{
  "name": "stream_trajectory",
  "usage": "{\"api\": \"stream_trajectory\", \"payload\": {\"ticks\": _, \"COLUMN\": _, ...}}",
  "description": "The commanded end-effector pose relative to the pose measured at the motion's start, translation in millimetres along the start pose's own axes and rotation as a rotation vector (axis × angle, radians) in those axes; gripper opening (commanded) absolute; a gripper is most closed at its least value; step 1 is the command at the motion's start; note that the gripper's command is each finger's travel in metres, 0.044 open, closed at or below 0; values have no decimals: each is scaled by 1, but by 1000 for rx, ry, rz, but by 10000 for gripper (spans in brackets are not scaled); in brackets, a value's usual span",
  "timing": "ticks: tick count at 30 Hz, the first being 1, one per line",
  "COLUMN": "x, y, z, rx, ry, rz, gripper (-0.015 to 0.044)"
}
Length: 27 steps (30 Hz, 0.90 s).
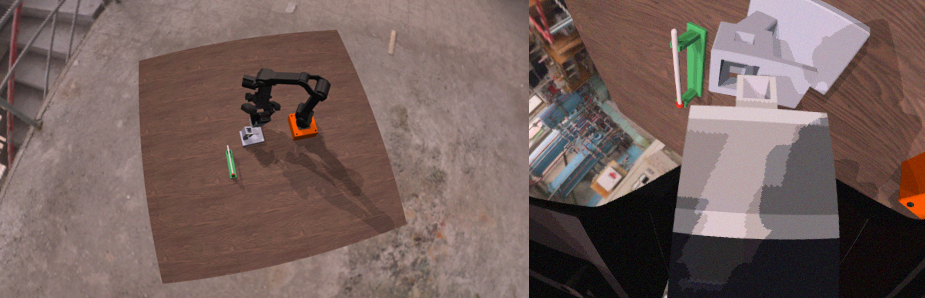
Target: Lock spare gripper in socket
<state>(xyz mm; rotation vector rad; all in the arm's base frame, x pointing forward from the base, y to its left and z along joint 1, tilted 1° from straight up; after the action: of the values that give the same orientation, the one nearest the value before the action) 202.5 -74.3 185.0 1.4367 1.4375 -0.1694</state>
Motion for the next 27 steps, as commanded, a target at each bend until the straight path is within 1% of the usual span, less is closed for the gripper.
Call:
{"api": "stream_trajectory", "payload": {"ticks": 1, "x": -5, "y": 7, "z": -2, "rx": 73, "ry": 52, "rz": 36, "gripper": 0}}
{"api": "stream_trajectory", "payload": {"ticks": 6, "x": -8, "y": 11, "z": -5, "rx": 150, "ry": 104, "rz": 55, "gripper": 0}}
{"api": "stream_trajectory", "payload": {"ticks": 27, "x": 14, "y": 10, "z": 10, "rx": 152, "ry": 104, "rz": 55, "gripper": 0}}
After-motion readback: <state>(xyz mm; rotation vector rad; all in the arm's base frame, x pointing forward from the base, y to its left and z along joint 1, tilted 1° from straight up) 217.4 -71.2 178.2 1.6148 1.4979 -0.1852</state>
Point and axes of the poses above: the point midway between the two fingers, 35 mm back from their tips, its own x axis out along the fingers, its own y axis across the jaws, z = x × y, the point moved 9 cm from there along -x, back along the fingers, and after that the axes turned 6 degrees about -x, right-handed, at the moved point
